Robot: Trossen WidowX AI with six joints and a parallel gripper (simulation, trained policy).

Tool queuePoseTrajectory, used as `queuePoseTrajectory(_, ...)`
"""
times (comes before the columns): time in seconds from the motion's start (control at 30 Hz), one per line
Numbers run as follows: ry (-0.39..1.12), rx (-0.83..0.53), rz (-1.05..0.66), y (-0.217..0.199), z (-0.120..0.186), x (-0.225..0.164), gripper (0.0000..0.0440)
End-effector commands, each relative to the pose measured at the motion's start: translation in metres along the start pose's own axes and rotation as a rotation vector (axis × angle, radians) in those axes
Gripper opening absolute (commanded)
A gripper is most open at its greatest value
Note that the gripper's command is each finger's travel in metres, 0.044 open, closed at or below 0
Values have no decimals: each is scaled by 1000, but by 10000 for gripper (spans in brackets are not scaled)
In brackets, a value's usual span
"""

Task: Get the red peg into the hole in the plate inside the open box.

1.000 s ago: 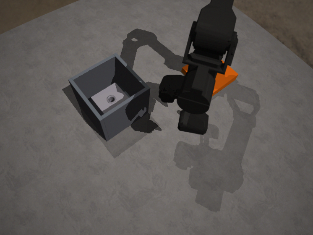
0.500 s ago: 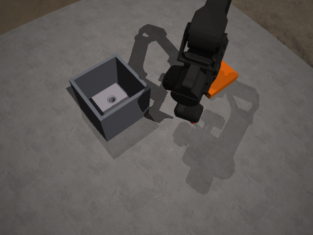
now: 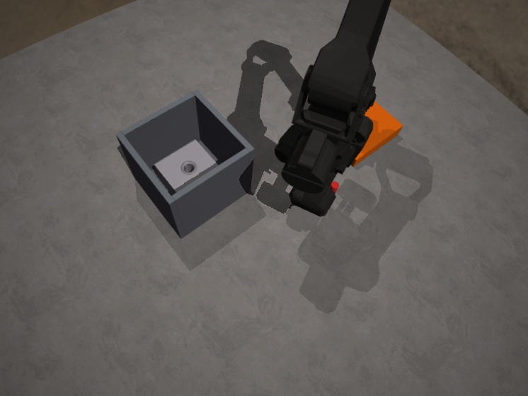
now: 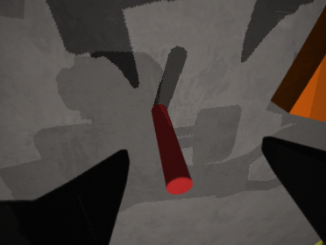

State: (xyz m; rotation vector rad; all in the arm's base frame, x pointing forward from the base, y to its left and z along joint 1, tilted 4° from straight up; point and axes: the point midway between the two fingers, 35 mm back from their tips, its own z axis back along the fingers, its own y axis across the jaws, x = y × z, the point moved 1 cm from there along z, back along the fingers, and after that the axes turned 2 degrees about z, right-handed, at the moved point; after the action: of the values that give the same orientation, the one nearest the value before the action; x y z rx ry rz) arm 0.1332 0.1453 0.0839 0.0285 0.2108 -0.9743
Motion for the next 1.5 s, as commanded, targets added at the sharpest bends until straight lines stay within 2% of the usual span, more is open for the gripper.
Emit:
queuePoseTrajectory(0.0, 13, -1, -21, 1, -10, 1, 387)
queuePoseTrajectory(0.47, 54, 16, 3, 14, -18, -1, 34)
queuePoseTrajectory(0.53, 64, 21, 12, 15, -17, -2, 0)
queuePoseTrajectory(1.07, 184, 244, 92, 36, 35, -25, 0)
queuePoseTrajectory(1.47, 145, 411, 156, 41, 96, -18, 0)
